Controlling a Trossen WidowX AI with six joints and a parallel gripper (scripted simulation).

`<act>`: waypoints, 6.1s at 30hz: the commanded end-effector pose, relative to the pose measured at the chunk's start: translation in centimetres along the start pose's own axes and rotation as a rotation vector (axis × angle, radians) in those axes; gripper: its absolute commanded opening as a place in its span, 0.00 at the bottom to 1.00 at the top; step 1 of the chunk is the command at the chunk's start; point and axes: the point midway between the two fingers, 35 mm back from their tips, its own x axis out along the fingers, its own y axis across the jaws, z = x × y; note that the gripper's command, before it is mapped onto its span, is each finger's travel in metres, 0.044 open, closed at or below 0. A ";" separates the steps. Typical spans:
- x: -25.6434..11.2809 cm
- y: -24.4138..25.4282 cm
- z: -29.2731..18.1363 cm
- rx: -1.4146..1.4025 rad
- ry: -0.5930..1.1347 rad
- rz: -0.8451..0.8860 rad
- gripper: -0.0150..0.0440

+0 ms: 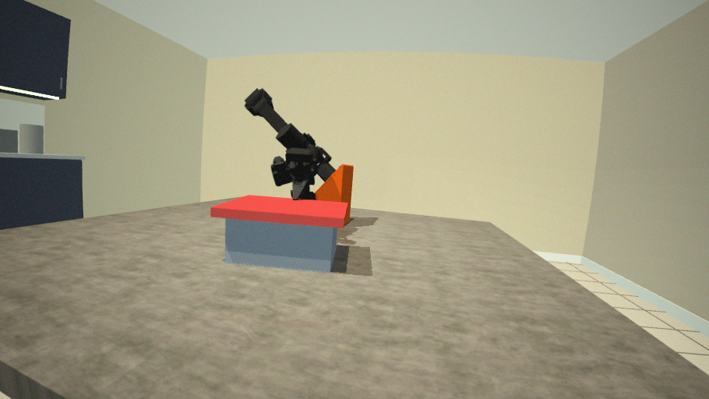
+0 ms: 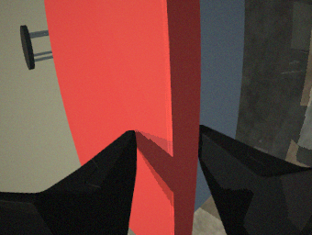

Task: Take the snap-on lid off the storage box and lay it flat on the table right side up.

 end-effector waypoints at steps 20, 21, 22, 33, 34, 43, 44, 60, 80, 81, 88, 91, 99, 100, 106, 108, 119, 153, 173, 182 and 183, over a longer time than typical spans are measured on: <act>-0.5 0.6 0.0 0.003 -0.001 0.007 0.25; -0.5 0.6 0.0 0.003 -0.001 0.007 0.25; -0.6 0.6 0.0 0.003 -0.001 0.007 0.25; -0.7 0.8 -0.1 0.003 -0.001 0.007 0.25; -0.7 0.8 -0.1 0.003 -0.001 0.007 0.25; -0.6 0.8 -0.1 0.000 0.000 0.009 0.25; -0.6 0.8 -0.1 0.000 0.000 0.009 0.25; -0.5 0.9 -0.1 0.000 0.000 0.009 0.25; -0.4 1.0 -0.1 0.000 0.000 0.010 0.25; -0.4 1.0 -0.1 0.000 0.000 0.010 0.25; -0.3 1.1 -0.1 0.000 0.000 0.010 0.25; -0.3 1.1 -0.1 0.000 0.000 0.010 0.25; -0.3 1.1 -0.1 0.000 0.000 0.010 0.25; -0.3 1.1 -0.1 0.000 0.000 0.010 0.25; -0.2 1.1 -0.1 0.000 0.000 0.010 0.25; -0.2 1.2 -0.1 0.000 0.000 0.010 0.25; -0.2 1.2 -0.1 0.000 0.000 0.010 0.25; -2.2 4.8 0.0 0.002 0.001 0.012 0.25; -2.8 7.7 0.0 0.003 0.001 0.013 0.25; -2.9 9.3 0.0 0.004 0.002 0.013 0.25; -2.9 9.4 0.0 0.004 0.002 0.013 0.25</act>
